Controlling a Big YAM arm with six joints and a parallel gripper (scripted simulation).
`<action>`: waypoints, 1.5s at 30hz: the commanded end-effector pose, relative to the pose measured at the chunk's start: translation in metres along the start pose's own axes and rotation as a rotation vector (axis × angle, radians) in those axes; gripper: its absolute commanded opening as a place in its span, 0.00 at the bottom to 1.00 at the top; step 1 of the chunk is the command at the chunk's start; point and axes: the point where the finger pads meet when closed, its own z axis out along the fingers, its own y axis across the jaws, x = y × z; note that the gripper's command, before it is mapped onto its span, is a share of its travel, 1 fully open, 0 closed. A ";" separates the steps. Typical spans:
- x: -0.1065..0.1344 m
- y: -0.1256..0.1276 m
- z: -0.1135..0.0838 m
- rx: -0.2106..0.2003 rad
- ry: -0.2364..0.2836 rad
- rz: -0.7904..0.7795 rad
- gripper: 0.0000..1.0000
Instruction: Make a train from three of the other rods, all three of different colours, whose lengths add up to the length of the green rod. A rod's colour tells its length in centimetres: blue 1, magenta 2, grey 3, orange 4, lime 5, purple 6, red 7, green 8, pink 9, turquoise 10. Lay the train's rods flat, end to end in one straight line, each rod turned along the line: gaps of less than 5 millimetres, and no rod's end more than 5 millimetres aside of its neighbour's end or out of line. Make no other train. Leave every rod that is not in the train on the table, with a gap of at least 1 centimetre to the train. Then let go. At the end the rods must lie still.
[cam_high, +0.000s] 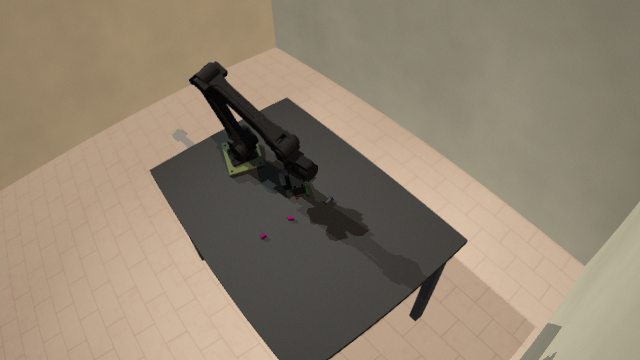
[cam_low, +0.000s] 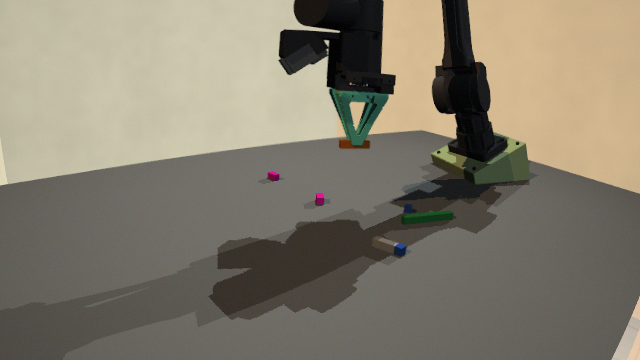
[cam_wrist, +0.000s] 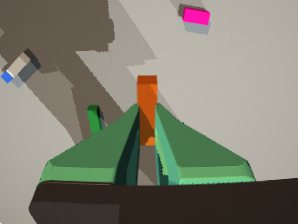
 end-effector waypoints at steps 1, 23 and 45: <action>-0.018 0.013 -0.019 -0.012 -0.019 0.017 0.04; -0.023 0.031 -0.026 -0.019 -0.020 0.202 0.04; -0.028 0.058 -0.026 -0.022 -0.016 0.465 0.04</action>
